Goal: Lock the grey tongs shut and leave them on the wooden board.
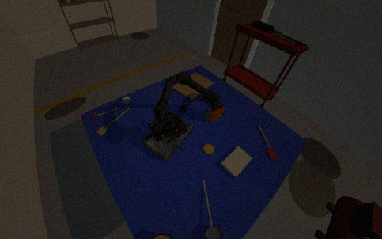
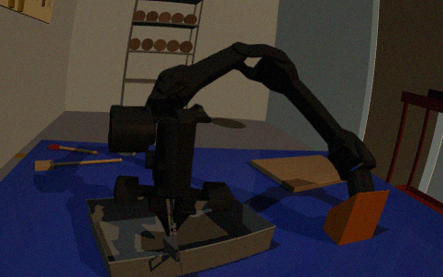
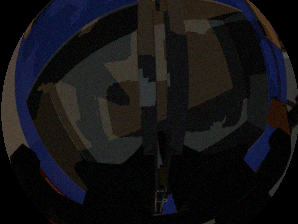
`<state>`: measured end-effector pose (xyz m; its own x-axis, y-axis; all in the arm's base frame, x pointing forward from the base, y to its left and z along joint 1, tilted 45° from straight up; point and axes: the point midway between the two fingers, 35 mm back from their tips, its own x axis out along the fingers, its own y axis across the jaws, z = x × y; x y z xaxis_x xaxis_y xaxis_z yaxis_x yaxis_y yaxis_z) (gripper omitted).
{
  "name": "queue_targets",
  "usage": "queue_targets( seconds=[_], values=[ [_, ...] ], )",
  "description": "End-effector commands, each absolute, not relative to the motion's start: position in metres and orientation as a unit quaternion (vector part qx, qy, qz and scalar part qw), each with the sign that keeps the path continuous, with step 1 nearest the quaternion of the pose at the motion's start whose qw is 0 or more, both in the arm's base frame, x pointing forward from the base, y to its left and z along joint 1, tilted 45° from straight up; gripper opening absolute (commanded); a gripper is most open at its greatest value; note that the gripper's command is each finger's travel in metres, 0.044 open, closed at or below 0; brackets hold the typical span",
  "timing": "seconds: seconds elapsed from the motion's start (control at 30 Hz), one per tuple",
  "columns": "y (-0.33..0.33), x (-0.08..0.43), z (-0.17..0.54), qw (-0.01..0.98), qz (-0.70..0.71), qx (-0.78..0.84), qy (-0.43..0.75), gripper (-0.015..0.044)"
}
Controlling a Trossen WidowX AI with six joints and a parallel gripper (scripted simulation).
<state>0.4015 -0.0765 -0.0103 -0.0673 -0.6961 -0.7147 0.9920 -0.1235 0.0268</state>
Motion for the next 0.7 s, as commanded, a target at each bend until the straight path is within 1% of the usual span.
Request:
queue_targets(
  seconds=[0.0,0.1,0.13,0.37,0.53,0.67],
  values=[
    [-0.076,0.402,-0.011,0.613,-0.687,0.302,0.247,-0.0064],
    [-0.076,0.402,-0.011,0.613,-0.687,0.302,0.247,-0.0143],
    [-0.076,0.402,-0.011,0.613,-0.687,0.302,0.247,-0.015],
    [-0.067,0.405,-0.002,0.613,-0.687,0.302,0.248,-0.015],
    [-0.022,0.414,0.042,0.613,-0.686,0.302,0.251,-0.015],
    [0.013,0.411,0.08,0.613,-0.687,0.299,0.25,-0.015]
  ],
)
